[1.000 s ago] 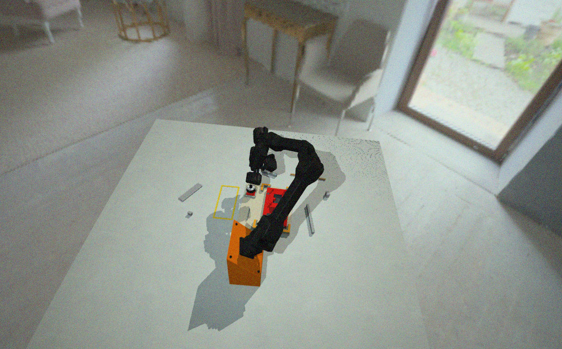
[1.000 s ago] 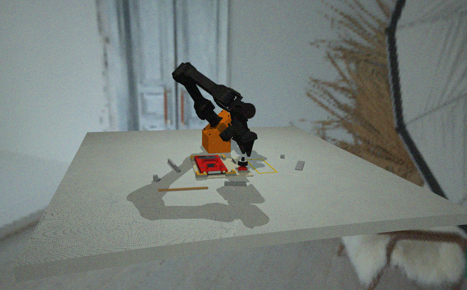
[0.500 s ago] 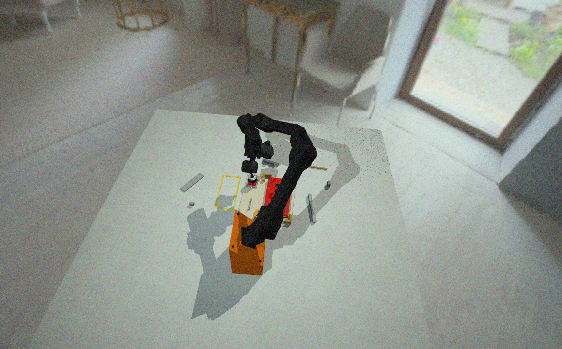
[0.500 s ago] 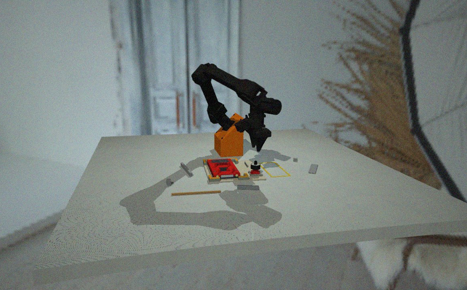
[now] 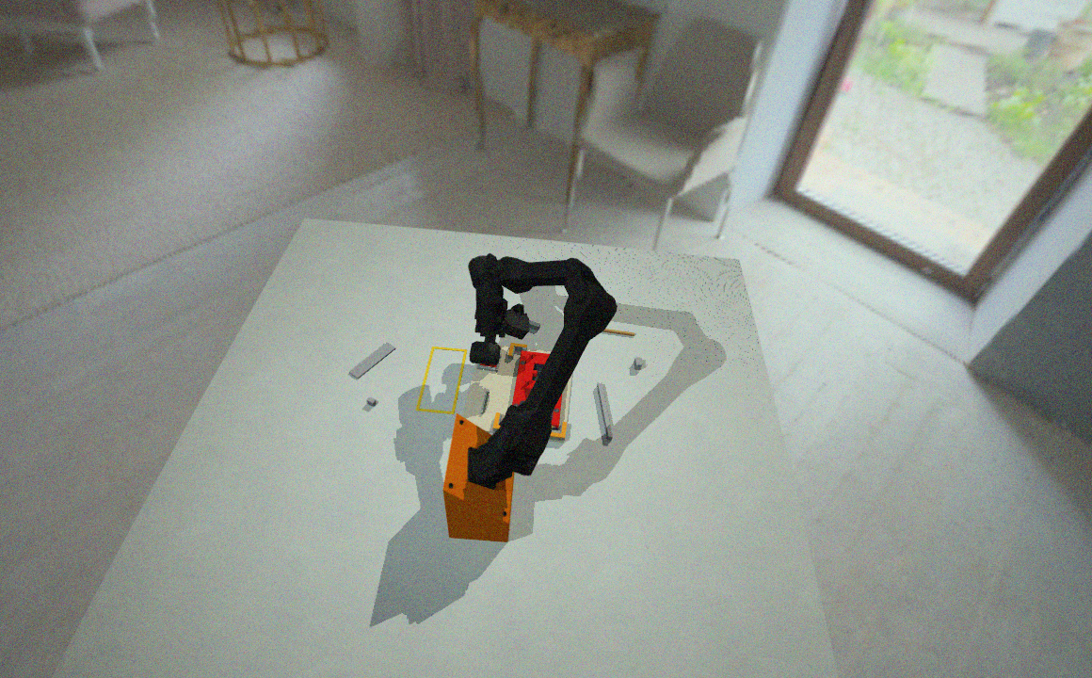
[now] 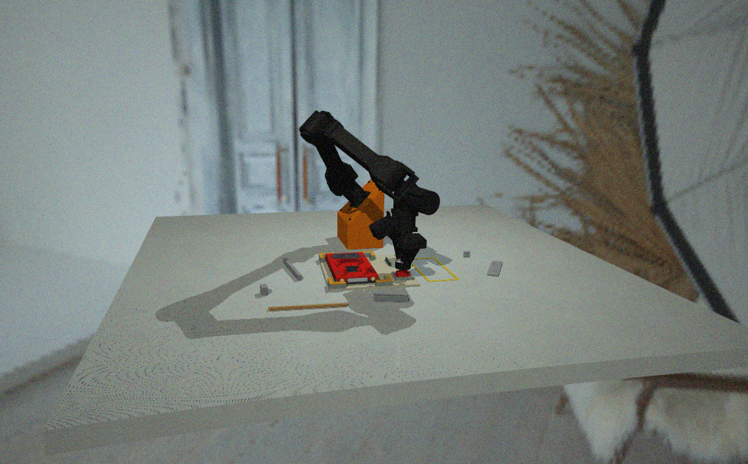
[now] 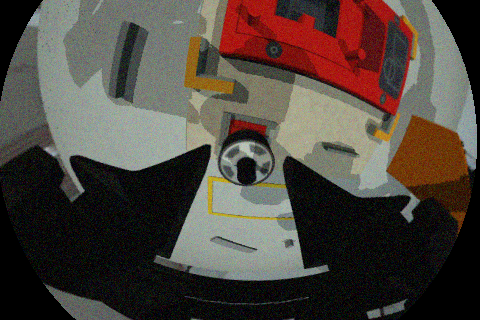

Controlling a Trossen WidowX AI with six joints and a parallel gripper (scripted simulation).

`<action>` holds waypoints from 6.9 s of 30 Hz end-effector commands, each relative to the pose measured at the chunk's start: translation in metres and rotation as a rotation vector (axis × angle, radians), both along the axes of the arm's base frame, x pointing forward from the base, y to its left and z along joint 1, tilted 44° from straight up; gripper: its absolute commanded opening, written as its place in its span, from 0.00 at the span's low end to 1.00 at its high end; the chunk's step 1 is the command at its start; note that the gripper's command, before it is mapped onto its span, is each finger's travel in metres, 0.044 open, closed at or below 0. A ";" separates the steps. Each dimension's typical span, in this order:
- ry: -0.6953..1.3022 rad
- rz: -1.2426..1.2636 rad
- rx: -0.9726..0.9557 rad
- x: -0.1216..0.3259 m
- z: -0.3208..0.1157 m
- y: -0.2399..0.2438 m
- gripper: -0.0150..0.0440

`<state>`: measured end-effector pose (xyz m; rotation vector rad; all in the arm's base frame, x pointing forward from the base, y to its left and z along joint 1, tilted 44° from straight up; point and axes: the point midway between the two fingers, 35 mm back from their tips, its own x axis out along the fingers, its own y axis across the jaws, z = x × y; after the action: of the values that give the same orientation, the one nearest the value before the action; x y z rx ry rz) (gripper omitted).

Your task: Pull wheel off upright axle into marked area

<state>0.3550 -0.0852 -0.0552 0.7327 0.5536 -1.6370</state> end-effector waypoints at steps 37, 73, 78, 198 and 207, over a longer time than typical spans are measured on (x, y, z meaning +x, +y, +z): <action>-0.002 0.003 0.000 0.002 0.006 0.006 0.25; -0.002 0.007 -0.001 0.003 0.015 0.014 0.25; -0.002 0.008 -0.001 0.003 0.016 0.016 0.25; -0.002 0.014 0.005 -0.037 -0.049 0.107 0.76; 0.012 0.025 0.009 -0.097 -0.012 0.124 1.00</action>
<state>0.2848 0.0302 -0.0864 0.7250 0.5710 -1.6217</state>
